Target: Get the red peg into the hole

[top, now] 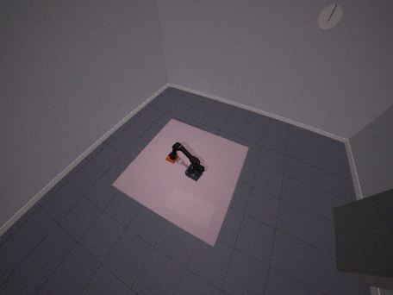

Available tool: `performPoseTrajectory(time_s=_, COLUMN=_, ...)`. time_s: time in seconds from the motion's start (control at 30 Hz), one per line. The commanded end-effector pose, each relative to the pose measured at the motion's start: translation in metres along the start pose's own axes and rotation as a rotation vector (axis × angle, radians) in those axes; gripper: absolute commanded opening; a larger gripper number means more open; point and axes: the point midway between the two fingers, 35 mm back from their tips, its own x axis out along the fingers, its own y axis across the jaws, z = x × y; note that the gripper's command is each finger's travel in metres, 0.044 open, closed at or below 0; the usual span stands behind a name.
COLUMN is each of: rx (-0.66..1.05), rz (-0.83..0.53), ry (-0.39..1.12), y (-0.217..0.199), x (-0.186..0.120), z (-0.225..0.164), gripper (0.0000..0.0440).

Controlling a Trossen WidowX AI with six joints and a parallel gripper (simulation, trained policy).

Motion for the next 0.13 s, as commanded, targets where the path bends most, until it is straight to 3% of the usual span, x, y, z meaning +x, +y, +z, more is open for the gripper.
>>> performPoseTrajectory(time_s=0.0, rx=-0.005, rz=-0.007, ry=-0.002, y=-0.0023, x=0.0008, z=0.0108, gripper=0.0147)
performPoseTrajectory(time_s=0.1, rx=-0.008, rz=-0.015, ry=-0.002, y=-0.005, x=0.0004, z=0.0163, gripper=0.0147)
